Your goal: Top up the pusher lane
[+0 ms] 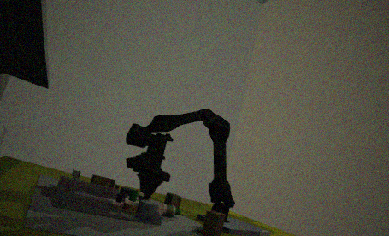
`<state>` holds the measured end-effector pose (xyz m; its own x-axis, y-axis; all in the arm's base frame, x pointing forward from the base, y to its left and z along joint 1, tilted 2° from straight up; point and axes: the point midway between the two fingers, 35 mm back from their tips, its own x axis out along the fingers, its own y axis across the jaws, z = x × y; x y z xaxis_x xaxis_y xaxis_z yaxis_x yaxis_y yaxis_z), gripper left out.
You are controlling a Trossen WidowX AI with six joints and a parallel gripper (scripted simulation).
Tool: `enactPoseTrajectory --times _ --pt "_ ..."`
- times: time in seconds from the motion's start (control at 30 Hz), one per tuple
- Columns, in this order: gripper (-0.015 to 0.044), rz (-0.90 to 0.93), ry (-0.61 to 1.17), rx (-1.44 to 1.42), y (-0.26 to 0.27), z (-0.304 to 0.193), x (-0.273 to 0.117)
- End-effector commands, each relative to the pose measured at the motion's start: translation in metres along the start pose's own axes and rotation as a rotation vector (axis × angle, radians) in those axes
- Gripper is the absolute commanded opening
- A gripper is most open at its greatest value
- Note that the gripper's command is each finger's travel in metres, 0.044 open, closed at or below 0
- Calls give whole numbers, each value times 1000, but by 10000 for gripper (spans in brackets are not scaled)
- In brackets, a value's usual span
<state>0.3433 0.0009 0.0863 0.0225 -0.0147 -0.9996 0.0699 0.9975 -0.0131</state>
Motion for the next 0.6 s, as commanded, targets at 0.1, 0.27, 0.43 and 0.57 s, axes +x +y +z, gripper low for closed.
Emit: enactPoseTrajectory --times 0.1,0.27,0.43,0.57 --pt "0 3 -30 -3 1 8 -4" --pt "0 3 -30 -3 1 9 -4" --pt "0 3 -30 -3 1 9 -3" --pt "0 3 -30 -3 1 9 -2"
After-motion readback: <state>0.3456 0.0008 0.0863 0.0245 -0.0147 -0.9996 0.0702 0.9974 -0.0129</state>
